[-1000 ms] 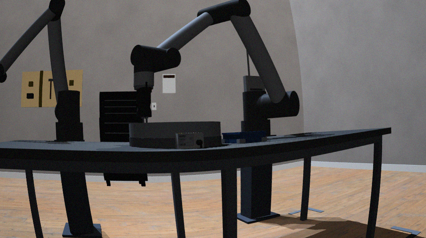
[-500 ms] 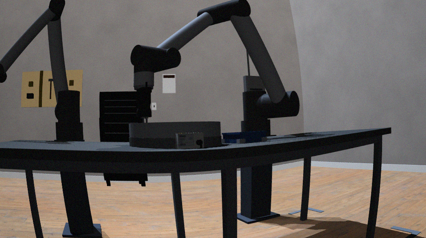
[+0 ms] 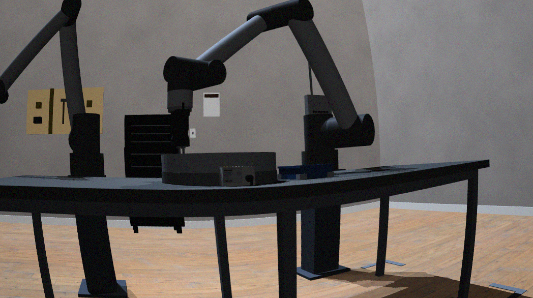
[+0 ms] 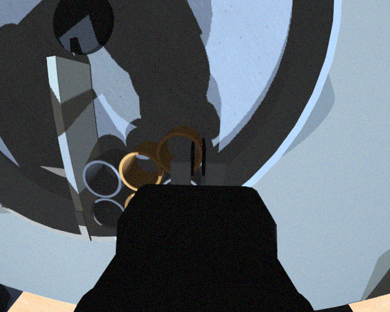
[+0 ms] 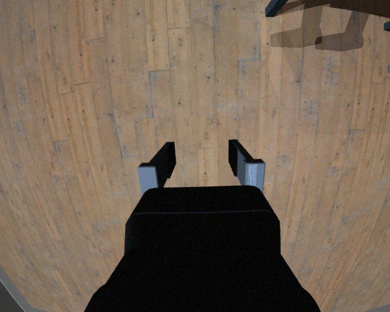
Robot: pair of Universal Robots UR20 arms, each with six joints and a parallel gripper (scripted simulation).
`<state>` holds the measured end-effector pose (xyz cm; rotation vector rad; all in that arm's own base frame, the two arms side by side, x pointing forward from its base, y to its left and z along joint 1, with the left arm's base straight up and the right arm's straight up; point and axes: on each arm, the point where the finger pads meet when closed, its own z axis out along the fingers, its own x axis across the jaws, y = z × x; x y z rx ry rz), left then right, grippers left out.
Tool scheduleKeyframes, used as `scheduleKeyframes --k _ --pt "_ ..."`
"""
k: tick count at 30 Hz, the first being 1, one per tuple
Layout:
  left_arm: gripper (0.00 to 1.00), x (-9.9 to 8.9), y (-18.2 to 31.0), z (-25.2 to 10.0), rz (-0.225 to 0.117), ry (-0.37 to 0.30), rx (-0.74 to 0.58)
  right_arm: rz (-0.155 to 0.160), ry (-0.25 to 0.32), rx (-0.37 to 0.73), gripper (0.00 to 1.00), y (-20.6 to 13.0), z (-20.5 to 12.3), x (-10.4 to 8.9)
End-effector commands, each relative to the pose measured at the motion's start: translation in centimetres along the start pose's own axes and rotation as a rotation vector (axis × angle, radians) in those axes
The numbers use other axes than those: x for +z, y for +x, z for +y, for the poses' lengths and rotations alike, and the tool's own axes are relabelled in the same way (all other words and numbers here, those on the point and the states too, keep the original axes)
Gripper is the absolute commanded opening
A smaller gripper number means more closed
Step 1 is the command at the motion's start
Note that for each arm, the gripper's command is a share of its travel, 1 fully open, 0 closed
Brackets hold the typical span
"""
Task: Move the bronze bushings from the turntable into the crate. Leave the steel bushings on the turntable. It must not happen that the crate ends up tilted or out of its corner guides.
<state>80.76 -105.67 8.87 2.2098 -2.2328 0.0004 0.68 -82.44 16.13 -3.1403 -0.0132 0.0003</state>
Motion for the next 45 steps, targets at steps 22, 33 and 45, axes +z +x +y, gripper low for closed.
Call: scheduleKeyframes --k 22,33,45 --pt "0.0 -4.3 0.0 0.0 0.001 0.001 0.0 0.0 -0.001 0.0 1.0 0.0 0.1 -0.1" --pt "0.0 -7.7 0.0 0.0 0.001 0.001 0.0 0.0 -0.001 0.0 1.0 0.0 0.1 -0.1" --pt "0.0 -8.1 0.0 0.0 0.001 0.001 0.0 0.0 -0.001 0.0 1.0 0.0 0.1 -0.1"
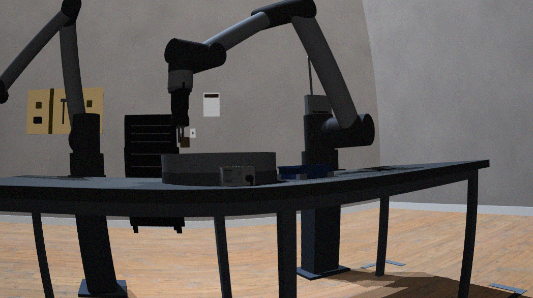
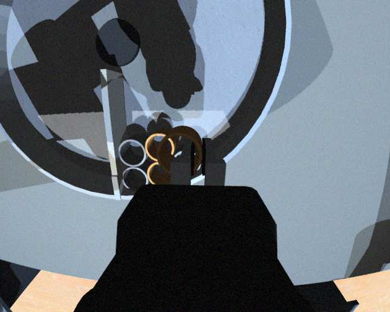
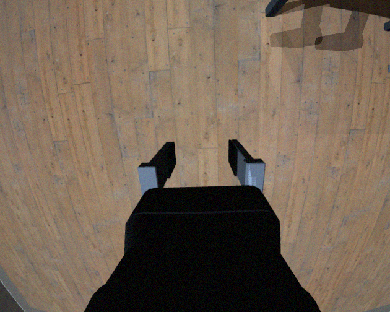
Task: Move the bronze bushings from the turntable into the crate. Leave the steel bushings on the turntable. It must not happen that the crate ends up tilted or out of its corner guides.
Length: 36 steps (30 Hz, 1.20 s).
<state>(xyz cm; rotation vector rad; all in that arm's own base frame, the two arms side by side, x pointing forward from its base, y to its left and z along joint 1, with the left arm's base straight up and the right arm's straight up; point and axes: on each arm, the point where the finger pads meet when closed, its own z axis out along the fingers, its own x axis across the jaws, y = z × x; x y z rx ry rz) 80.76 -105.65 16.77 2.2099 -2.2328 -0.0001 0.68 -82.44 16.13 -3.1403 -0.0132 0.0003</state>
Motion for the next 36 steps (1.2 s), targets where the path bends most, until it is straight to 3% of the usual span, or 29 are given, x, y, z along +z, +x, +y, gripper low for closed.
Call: scheduleKeyframes --k 1,36 --pt "0.0 -0.23 0.04 -0.03 0.001 0.001 0.0 0.0 -0.001 0.0 1.0 0.01 0.05 -0.07" --pt "0.0 -0.23 -0.28 -0.1 0.001 0.001 0.0 0.0 -0.001 0.0 1.0 0.01 0.05 -0.07"
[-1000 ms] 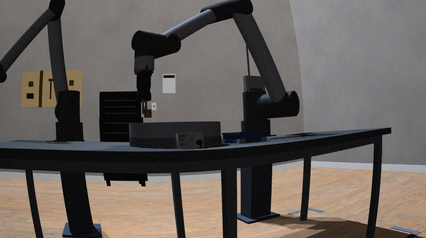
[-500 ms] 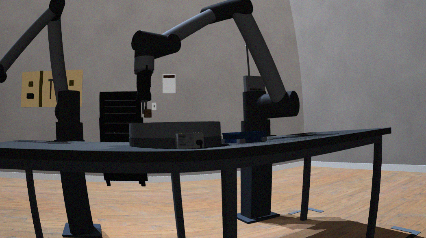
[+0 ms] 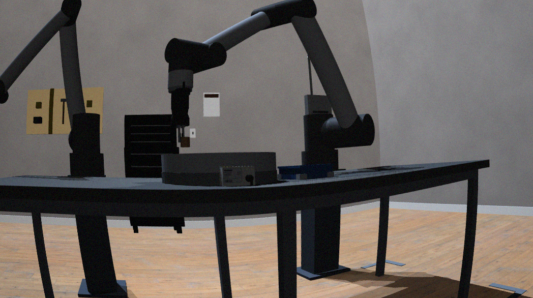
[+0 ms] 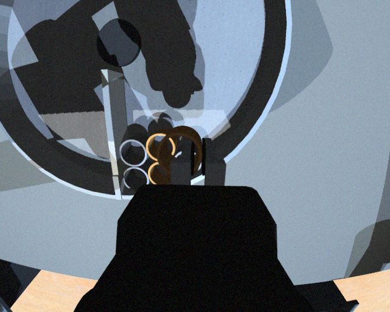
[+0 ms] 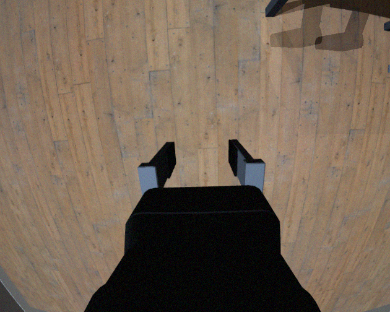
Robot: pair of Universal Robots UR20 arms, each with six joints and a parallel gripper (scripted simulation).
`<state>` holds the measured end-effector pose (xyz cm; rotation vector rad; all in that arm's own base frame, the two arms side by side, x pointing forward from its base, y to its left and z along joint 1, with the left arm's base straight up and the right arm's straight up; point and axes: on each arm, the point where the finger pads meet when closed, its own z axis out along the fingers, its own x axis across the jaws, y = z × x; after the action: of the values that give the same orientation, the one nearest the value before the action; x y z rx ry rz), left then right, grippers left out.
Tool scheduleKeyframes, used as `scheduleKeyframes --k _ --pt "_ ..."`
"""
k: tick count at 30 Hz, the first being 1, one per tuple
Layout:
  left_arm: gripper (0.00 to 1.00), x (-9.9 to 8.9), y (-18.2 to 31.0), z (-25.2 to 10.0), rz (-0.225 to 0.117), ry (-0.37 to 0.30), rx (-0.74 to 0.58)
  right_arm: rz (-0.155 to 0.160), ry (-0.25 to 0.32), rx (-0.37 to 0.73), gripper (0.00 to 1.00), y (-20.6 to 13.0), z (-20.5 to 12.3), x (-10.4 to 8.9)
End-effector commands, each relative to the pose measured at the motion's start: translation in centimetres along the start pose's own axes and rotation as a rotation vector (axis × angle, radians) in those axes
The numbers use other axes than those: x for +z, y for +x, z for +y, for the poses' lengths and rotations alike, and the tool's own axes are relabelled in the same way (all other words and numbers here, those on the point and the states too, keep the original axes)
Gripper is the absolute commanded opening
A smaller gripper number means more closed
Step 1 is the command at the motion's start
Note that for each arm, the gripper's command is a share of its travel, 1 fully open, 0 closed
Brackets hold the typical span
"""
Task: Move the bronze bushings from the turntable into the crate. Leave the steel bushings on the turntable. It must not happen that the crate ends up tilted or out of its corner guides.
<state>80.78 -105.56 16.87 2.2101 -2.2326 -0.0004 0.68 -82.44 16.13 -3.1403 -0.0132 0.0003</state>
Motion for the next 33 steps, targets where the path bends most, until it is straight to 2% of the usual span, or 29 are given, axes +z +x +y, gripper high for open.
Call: scheduleKeyframes --k 1,18,33 --pt "0.0 -0.1 -0.2 -0.1 0.001 0.001 0.0 0.0 -0.001 0.0 1.0 0.0 0.1 -0.1" --pt "0.0 -0.1 -7.1 -1.7 0.001 0.001 0.0 0.0 -0.001 0.0 1.0 0.0 0.1 -0.1" --pt "0.0 -0.1 -21.6 -5.2 0.001 0.001 0.0 0.0 -0.001 0.0 1.0 0.0 0.1 -0.1"
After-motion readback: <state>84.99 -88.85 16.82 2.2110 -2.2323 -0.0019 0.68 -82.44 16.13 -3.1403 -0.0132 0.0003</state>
